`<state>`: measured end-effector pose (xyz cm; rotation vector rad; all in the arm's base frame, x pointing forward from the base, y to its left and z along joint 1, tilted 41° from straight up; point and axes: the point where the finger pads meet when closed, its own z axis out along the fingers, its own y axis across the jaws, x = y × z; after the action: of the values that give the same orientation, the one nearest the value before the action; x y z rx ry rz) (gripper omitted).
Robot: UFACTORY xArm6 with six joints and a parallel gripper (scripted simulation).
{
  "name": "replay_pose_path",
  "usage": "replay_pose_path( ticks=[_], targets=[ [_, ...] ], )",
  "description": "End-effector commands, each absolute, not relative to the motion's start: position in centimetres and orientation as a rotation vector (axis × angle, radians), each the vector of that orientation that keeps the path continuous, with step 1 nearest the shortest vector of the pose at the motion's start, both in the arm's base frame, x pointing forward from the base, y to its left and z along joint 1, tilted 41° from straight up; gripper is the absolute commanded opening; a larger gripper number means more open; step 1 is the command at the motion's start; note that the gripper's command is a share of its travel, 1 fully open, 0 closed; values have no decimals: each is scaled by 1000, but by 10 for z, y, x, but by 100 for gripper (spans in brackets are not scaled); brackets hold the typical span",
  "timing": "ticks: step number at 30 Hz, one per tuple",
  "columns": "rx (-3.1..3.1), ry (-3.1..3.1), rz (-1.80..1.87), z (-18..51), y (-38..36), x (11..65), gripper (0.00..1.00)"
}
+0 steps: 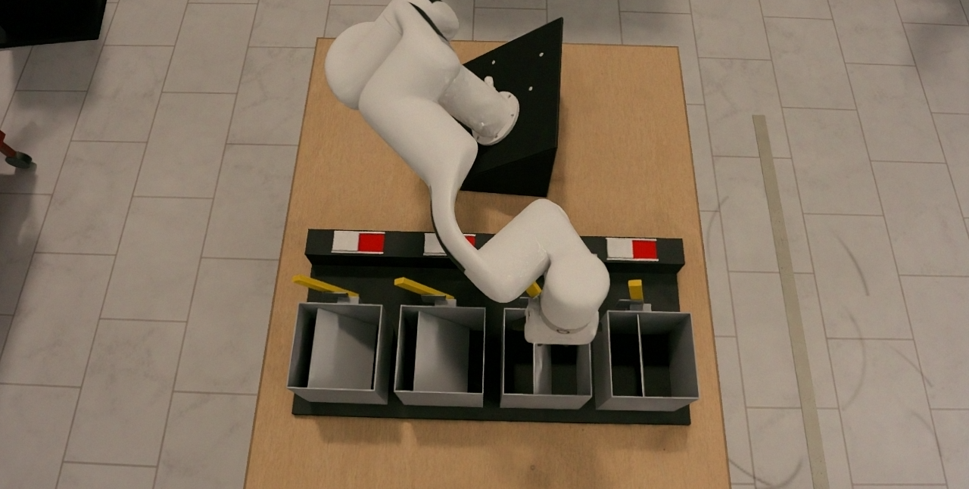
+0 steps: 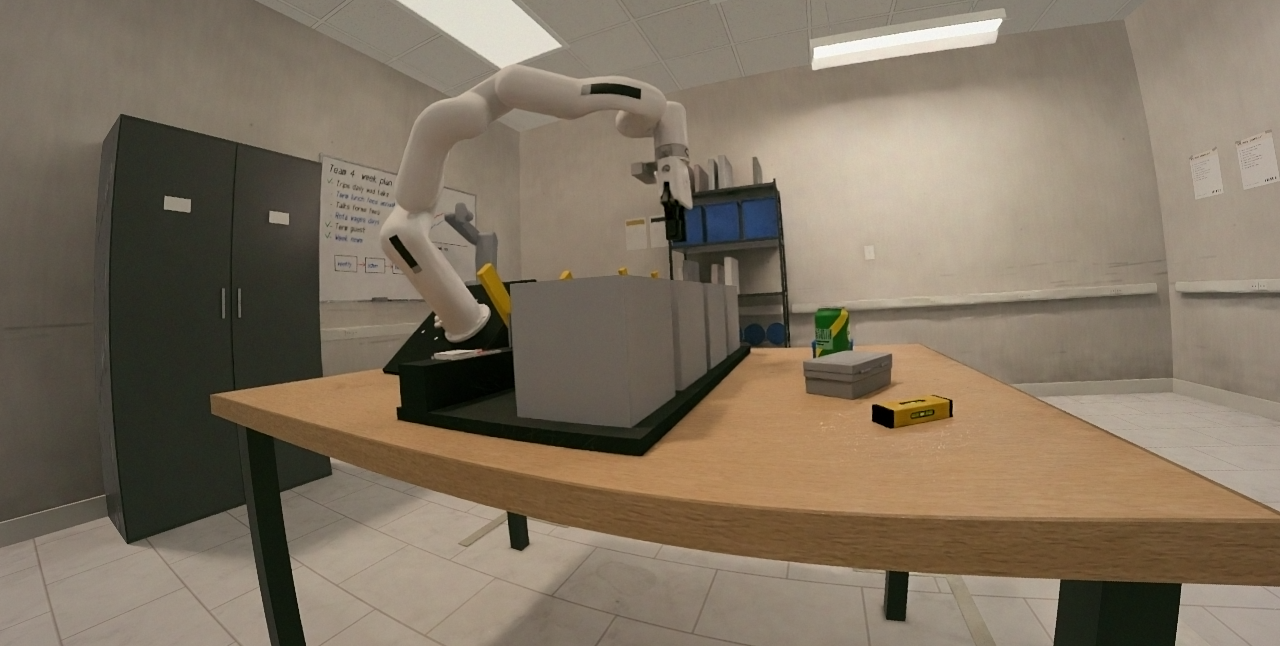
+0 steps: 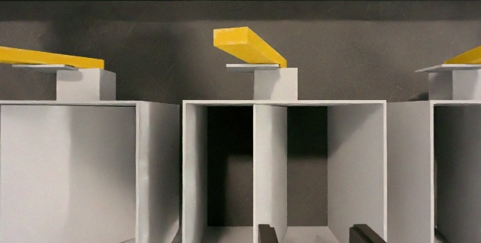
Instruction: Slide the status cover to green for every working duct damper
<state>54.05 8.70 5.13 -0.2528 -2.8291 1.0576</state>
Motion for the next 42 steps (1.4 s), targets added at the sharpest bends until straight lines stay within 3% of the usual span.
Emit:
replay_pose_path(
  ticks=[1, 42],
  targets=[
    [-253, -2834, 1056, 53, 88, 542, 39],
    [-254, -2855, 1006, 55, 85, 529, 39]
  ],
)
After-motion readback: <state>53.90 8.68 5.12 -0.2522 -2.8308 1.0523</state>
